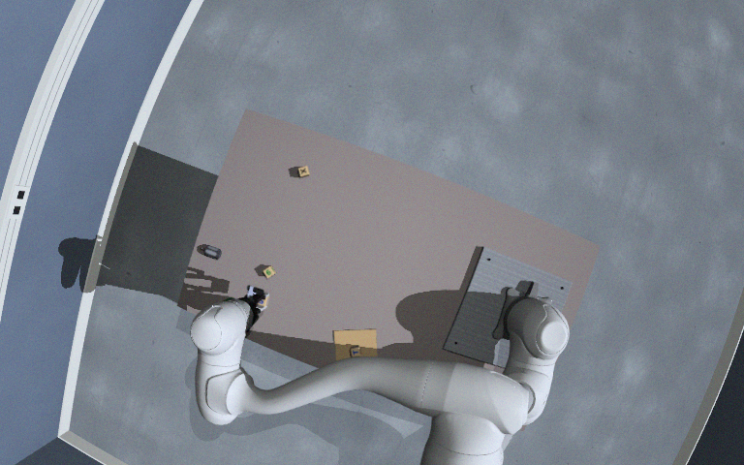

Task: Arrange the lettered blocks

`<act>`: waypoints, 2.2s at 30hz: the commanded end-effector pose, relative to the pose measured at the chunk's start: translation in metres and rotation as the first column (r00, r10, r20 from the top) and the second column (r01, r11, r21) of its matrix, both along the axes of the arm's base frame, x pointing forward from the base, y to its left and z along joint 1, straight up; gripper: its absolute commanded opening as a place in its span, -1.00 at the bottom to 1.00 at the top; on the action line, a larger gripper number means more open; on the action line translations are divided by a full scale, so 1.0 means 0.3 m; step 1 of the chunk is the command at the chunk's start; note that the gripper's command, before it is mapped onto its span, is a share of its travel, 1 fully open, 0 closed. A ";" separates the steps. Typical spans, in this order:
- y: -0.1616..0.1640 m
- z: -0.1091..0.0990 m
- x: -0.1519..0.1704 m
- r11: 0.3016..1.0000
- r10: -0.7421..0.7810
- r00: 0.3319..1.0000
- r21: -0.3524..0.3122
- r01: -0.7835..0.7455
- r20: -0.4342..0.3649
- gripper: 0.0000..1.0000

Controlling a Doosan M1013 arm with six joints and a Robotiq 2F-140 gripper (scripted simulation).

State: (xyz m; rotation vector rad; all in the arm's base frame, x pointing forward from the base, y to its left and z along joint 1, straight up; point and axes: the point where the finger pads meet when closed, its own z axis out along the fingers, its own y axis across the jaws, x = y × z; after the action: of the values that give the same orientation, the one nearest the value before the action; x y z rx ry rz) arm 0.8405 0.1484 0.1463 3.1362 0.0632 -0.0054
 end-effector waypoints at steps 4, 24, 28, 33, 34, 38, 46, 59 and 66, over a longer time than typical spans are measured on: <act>0.095 0.006 -0.112 0.974 0.227 0.974 0.004 -0.227 0.004 -0.51; 0.295 -0.006 -0.428 0.688 0.726 0.688 0.004 -0.726 0.004 -0.51; 0.328 -0.011 -0.496 0.597 0.802 0.597 0.004 -0.802 0.004 -0.51; 0.362 -0.017 -0.575 0.484 0.875 0.484 0.004 -0.875 0.004 -0.51; 0.369 -0.018 -0.592 0.458 0.889 0.458 0.004 -0.889 0.004 -0.51; 0.396 -0.025 -0.664 0.347 0.938 0.347 0.004 -0.938 0.003 -0.51; 0.440 -0.040 -0.802 0.125 0.992 0.125 0.004 -0.992 0.003 -0.51; 0.489 -0.072 -1.036 -0.256 0.967 -0.256 0.004 -0.967 0.003 -0.51; 0.500 -0.085 -1.117 -0.381 0.924 -0.381 0.004 -0.924 0.003 -0.51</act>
State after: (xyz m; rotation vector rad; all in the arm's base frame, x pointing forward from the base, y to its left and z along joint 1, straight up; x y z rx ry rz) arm 0.5185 0.2962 0.1220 1.7901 2.5775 -0.0065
